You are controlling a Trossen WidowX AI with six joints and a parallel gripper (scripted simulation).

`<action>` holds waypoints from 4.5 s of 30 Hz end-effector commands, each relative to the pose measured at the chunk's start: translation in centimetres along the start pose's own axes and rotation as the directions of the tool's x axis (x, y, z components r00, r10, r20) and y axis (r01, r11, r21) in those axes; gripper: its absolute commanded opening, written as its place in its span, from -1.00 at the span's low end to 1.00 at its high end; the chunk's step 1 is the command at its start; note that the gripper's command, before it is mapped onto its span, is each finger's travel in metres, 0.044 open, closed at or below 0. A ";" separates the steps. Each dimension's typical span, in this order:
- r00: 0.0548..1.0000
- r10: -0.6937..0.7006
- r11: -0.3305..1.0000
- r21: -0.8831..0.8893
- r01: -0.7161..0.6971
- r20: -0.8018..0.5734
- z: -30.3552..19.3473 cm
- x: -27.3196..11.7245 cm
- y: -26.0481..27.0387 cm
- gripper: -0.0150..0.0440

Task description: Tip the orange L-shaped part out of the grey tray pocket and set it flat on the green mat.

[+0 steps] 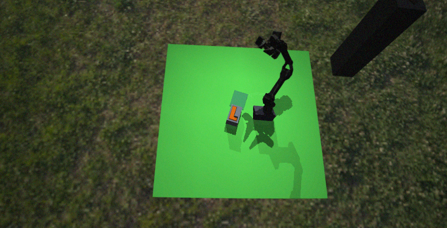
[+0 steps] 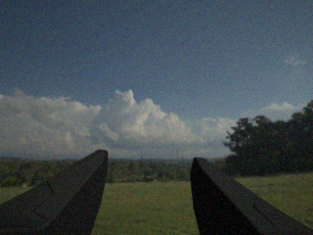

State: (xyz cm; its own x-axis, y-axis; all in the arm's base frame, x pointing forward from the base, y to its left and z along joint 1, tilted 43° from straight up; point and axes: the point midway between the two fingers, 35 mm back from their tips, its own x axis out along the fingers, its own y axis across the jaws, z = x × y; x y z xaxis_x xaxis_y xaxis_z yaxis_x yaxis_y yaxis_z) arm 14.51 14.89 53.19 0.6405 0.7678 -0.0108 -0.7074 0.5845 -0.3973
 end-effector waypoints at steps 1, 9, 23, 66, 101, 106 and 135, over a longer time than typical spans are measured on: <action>0.980 0.028 0.985 0.175 0.007 -0.196 -5.2 5.3 -0.1 0.12; 0.795 0.085 0.886 0.410 0.215 -0.600 -18.1 13.3 1.2 0.12; -0.088 0.068 0.621 -0.027 0.784 -0.994 -44.0 13.7 7.4 0.12; -0.514 -0.102 0.487 -0.494 0.721 -0.851 -60.8 3.4 8.8 0.12; -0.504 -0.097 0.482 -0.483 0.731 -0.858 -62.0 3.0 8.9 0.12; -0.508 -0.099 0.484 -0.488 0.726 -0.855 -61.7 3.6 9.1 0.12; -0.496 -0.109 0.490 -0.480 0.727 -0.862 -52.9 8.5 9.8 0.12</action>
State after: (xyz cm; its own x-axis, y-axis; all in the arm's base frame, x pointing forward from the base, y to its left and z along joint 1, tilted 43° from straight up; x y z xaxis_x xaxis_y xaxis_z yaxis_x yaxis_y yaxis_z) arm 28.80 13.26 0.69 0.0141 -0.6715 -0.7409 0.2635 0.7172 -0.6451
